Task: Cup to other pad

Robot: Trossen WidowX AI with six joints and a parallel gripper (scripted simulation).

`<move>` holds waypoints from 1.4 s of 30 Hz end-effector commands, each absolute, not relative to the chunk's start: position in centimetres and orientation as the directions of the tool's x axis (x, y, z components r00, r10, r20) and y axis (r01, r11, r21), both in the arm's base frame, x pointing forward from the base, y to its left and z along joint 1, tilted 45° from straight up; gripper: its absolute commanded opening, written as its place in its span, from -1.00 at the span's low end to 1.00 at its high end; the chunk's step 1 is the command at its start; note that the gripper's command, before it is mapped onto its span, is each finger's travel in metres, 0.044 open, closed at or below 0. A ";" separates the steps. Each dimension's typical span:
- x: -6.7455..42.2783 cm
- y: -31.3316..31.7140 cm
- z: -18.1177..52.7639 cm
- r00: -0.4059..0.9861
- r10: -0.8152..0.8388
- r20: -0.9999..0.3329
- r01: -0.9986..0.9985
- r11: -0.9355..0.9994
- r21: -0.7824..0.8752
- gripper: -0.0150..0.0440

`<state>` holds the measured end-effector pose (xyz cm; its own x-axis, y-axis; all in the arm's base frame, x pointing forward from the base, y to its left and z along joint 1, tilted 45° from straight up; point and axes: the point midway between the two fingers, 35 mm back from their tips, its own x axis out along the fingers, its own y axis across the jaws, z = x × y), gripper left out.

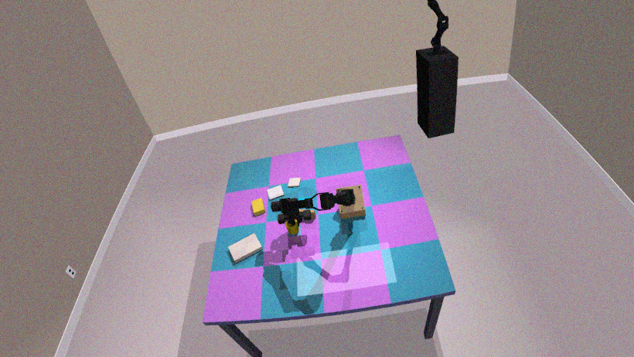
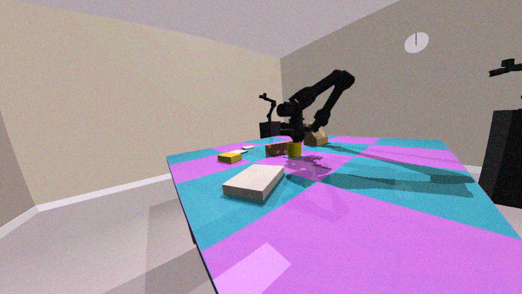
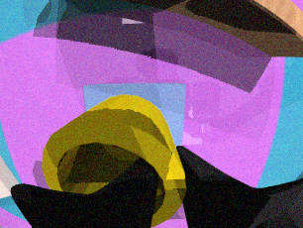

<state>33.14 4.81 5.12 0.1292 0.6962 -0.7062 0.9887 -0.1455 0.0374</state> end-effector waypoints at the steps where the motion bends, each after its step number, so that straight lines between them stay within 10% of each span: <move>1: 33.1 4.7 5.2 0.129 0.696 -0.706 0.989 -0.145 0.038 -0.49; 42: 32.7 -1.0 10.6 0.131 0.696 -0.706 0.987 -0.155 0.030 -0.49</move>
<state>32.65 -1.04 10.60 0.1301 0.6967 -0.7055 0.9877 -0.1531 0.0310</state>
